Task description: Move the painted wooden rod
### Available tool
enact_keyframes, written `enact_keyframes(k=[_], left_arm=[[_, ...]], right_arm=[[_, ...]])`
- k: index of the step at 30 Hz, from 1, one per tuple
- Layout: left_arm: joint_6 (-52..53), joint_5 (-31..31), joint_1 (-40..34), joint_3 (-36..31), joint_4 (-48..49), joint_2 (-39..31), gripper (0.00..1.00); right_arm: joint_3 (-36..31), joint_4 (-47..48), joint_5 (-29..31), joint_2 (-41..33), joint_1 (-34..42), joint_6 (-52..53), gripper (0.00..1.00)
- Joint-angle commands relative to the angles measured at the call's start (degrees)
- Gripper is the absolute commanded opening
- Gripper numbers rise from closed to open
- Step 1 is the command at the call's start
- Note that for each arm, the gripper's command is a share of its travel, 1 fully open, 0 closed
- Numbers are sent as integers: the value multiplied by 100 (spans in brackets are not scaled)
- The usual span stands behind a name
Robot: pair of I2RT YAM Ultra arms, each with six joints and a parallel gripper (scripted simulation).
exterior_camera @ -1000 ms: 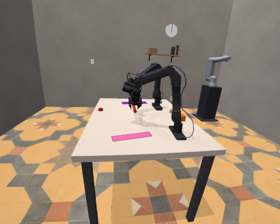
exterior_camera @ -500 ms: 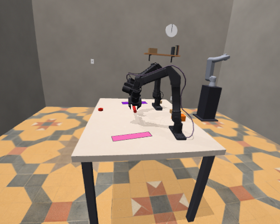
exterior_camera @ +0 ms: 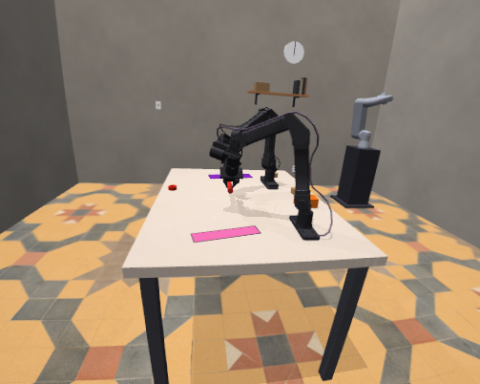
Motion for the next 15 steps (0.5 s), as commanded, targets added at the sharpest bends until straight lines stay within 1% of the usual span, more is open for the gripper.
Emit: enact_keyframes(k=[1,11,13,14,15], left_arm=[[-44,40,-65,-22,93,-2,28],[-44,40,-65,-22,94,-2,14],[-44,40,-65,-22,94,-2,14],[-44,40,-65,-22,94,-2,3],[-44,40,-65,-22,94,-2,14]], right_arm=[[112,-27,-132,10,15,-33,19],[112,-27,-132,10,15,-33,19],[112,-27,-132,10,15,-33,19],[112,-27,-132,10,15,-33,19],[112,-27,-132,10,15,-33,19]])
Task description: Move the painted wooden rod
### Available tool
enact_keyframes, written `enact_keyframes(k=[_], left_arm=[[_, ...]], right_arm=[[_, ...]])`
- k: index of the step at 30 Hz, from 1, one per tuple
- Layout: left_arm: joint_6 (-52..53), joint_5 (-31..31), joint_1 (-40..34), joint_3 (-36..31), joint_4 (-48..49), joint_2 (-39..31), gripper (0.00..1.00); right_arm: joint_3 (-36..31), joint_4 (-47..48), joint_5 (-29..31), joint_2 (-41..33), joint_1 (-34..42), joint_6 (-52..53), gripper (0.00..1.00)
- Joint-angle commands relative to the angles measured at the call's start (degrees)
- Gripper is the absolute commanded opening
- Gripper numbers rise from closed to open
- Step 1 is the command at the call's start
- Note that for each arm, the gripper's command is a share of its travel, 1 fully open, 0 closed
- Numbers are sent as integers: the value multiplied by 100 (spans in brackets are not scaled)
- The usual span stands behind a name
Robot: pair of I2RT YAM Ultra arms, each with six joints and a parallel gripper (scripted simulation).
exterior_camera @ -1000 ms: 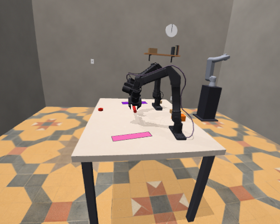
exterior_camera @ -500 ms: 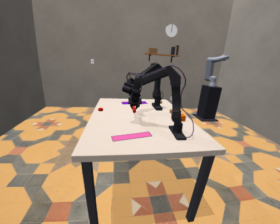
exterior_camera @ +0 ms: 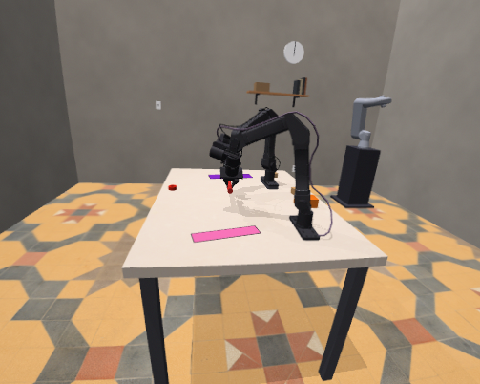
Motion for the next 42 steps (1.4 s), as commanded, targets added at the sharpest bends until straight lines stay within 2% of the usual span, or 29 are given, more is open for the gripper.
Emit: enact_keyframes(k=[1,4,13,16,22,30,32,37,42], left_arm=[[-38,34,-65,-24,102,-2,16],[-38,34,-65,-24,102,-2,16],[-38,33,-65,-23,101,-2,16],[-38,33,-65,-23,101,-2,16],[-60,86,-65,-21,168,-1,16],[1222,263,586,-644,-198,-384,16],[1222,263,586,-644,-198,-384,16],[2481,323,1641,-1199,-551,-674,16],[3729,253,2869,-1422,-953,-688,16]], right_arm=[[112,-44,-141,10,15,-41,19],[114,-67,-147,-6,0,-56,52],[514,-1164,-316,-661,-368,-412,52],[581,-1266,-337,-662,-399,-377,52],[318,-1416,-273,-1163,-283,669,52],[-354,-1654,-260,-3000,-89,2577,52],[-354,-1654,-260,-3000,-89,2577,52],[-787,-1760,-236,-4459,45,3662,52],[-1169,-1879,-314,-5748,116,4552,52]])
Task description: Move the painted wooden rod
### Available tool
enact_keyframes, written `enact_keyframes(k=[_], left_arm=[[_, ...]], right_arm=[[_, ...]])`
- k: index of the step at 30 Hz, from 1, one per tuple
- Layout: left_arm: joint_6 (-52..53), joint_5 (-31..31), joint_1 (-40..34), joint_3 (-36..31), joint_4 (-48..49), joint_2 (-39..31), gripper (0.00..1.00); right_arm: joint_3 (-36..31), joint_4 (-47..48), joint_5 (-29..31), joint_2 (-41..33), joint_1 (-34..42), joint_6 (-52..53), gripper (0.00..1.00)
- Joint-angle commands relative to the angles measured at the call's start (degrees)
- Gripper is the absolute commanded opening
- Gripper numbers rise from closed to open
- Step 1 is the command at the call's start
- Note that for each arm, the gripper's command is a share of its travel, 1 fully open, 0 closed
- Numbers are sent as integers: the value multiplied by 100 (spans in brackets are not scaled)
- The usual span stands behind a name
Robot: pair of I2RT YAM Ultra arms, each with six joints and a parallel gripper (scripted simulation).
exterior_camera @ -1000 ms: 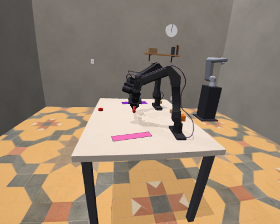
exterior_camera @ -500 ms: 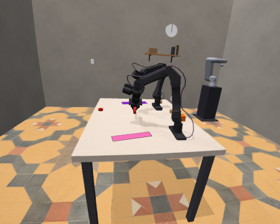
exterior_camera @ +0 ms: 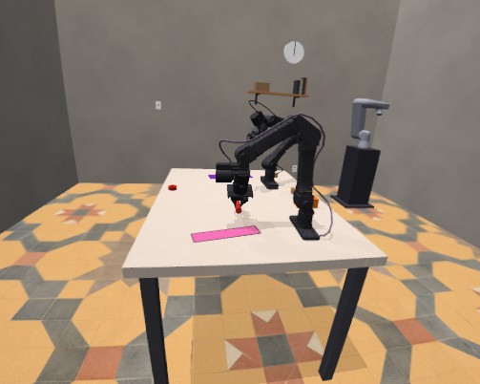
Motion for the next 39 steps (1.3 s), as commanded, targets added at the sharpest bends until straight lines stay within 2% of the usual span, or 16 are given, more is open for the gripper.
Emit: enact_keyframes(k=[1,5,7,12,16,22,24,32,39], left_arm=[[1256,97,714,-75,-456,-110,16],[1998,39,1464,57,-729,68,16],[1998,39,1464,57,-729,68,16],[2575,-41,2069,207,-955,328,16],[2684,-94,2298,176,-847,393,16],[2292,31,2374,140,-678,257,16],[2292,31,2374,140,-678,257,16],[136,319,2536,-601,269,-361,16],[-1631,120,2491,-1290,1053,-1105,16]], right_arm=[[-210,-168,-121,-812,80,931,52],[-397,-235,-99,-1509,126,1364,52],[-397,-235,-99,-1509,126,1364,52],[-534,-185,-4,-1982,241,1642,52],[-491,-171,145,-2063,342,1625,52],[-492,636,269,-1729,460,1769,52],[-492,636,269,-1729,460,1769,52],[-601,2151,817,-251,1708,2049,52],[-561,3011,1123,683,2311,2195,52]])
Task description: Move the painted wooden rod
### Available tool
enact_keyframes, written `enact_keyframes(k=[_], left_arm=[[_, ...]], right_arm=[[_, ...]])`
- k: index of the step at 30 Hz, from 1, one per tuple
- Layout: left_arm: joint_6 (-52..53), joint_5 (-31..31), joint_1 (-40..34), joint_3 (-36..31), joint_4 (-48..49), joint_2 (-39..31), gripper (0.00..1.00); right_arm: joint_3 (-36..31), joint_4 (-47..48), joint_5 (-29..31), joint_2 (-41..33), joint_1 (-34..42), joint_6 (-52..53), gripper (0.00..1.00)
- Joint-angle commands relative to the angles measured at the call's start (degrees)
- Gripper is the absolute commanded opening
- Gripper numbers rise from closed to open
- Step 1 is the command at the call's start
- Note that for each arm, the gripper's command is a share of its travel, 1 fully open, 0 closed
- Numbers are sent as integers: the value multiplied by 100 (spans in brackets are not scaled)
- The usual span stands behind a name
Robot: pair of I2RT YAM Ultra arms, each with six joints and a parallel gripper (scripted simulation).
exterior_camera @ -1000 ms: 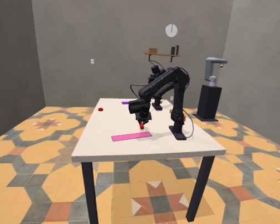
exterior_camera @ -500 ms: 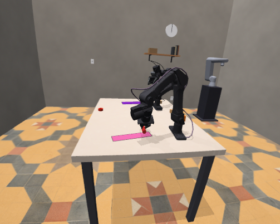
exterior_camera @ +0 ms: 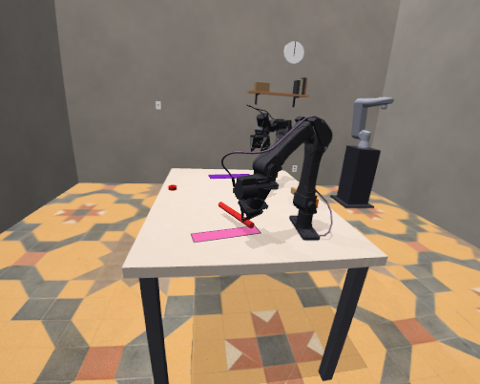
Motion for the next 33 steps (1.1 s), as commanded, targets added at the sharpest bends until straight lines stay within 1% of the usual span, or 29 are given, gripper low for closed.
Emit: enact_keyframes(k=[1,2,3,11,17,19,20,27,33], left_arm=[[-1082,63,1,-180,484,-371,16],[-1082,63,1,-180,484,-371,16],[-1480,-35,-51,-302,665,-530,16],[-3529,-473,-274,-959,1384,-1316,16],[-5243,-1071,-615,-1396,1814,-1914,16],[-5243,-1071,-615,-1396,1814,-1914,16],[-5645,-1311,-749,-1461,1895,-2023,16],[-7554,-2216,-1339,-1745,2113,-2449,16],[-8996,-3042,-1939,-1747,2058,-2572,16]], right_arm=[[27,633,210,257,173,123,52],[27,633,210,257,173,123,52],[39,792,267,388,238,142,52],[12,1516,482,1145,759,245,52],[0,2025,625,1680,1110,319,52],[0,2025,625,1680,1110,319,52],[5,2110,648,1755,1144,328,52],[-45,2460,750,2172,1432,376,52],[8,2411,747,2286,1491,358,52]])
